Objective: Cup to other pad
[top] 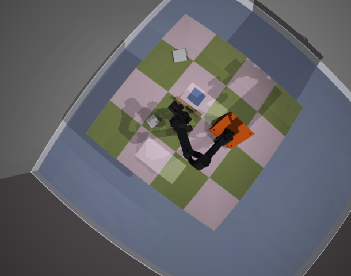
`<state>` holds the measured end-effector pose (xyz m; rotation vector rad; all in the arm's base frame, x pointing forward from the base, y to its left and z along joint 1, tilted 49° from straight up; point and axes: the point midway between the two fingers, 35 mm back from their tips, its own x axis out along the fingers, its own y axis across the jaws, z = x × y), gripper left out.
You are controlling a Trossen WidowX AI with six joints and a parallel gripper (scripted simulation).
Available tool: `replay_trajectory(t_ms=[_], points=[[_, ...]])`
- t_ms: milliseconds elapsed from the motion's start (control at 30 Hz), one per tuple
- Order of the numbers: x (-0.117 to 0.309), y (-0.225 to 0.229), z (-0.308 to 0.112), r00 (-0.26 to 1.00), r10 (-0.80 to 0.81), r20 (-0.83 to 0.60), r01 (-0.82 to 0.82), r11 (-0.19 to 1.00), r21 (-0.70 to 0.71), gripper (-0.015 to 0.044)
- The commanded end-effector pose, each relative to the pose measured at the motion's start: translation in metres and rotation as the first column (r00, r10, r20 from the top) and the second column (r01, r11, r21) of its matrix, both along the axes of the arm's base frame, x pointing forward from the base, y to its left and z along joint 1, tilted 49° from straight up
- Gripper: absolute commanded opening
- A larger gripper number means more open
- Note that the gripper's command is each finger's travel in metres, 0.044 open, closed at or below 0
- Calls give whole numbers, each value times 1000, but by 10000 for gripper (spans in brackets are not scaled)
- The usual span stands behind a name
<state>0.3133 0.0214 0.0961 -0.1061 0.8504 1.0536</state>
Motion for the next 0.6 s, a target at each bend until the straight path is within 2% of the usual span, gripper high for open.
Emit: replay_trajectory(t_ms=[0, 567], points=[[0, 6, -5, 1000, -1, -7, 1, 1000, 7, 0], [3, 23, -18, 1000, -1, -6, 1, 1000, 10, 0]])
